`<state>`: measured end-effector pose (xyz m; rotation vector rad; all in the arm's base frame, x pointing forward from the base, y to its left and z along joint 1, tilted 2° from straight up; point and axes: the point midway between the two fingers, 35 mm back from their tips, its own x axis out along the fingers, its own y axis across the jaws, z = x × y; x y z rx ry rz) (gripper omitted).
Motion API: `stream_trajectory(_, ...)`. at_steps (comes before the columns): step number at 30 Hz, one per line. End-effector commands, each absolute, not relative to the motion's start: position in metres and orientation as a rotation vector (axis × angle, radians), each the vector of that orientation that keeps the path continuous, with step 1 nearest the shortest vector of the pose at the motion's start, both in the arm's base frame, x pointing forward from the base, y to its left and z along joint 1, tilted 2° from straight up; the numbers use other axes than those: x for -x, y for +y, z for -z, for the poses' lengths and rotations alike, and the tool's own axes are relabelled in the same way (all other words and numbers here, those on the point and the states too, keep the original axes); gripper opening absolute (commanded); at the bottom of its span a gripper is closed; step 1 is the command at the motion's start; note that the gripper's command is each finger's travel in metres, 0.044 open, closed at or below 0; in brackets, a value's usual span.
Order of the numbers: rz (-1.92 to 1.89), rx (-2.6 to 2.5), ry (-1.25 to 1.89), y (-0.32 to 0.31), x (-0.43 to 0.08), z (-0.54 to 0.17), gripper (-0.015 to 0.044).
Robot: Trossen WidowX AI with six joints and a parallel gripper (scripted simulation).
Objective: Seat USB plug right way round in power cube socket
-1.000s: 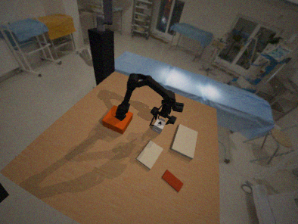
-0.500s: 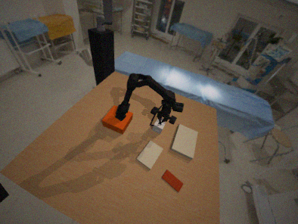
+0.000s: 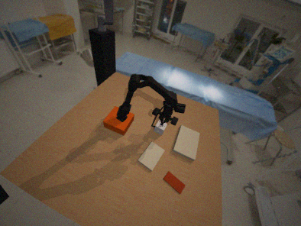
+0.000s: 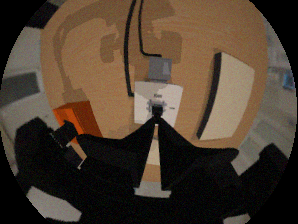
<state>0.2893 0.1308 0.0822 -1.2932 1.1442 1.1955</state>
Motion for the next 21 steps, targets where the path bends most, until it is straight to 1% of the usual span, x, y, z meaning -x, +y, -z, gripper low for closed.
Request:
stream_trajectory(1,-1.195,1.293,1.143,0.131,-0.290,-0.082,0.0000)
stream_trajectory(21,-1.196,1.293,1.144,0.131,-0.289,-0.095,0.0000)
